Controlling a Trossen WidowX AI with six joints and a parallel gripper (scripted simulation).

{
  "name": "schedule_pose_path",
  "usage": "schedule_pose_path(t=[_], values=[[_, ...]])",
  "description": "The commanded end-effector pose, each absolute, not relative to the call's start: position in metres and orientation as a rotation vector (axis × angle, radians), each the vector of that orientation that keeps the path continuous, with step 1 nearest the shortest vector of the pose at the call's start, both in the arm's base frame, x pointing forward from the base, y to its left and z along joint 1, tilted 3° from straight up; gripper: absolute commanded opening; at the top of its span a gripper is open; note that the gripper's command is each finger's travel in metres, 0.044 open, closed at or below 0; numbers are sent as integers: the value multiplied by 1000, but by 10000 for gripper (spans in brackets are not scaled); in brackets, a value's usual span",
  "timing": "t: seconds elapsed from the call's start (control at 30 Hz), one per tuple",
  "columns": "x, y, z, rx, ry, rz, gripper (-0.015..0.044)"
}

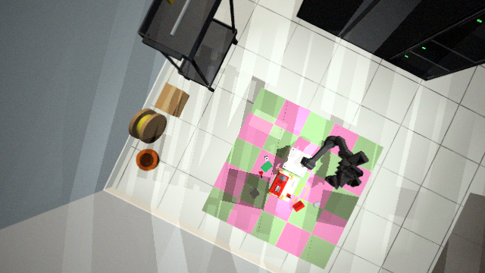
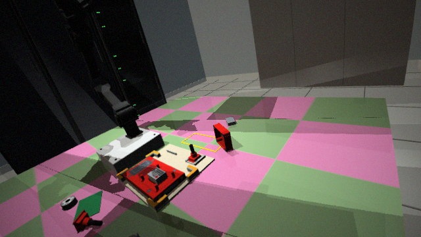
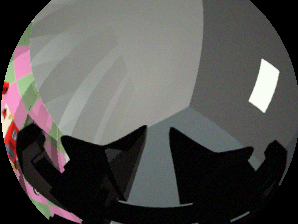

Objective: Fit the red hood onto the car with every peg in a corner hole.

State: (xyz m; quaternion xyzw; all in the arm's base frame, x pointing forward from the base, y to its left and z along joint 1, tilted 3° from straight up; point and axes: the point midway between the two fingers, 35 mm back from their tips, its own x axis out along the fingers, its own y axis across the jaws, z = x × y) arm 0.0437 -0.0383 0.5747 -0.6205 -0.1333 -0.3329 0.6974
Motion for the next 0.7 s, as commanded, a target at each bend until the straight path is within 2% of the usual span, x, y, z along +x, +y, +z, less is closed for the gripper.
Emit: schedule_pose_path(t=[0.0,0.03,0.3,0.67], values=[[106,-37,566,-1462,-184,-582,20],[121,-37,563,-1480,-157,-543,0],[234,-13,524,-1592,-14,-193,0],[336,33,451,-1751,156,228,0]])
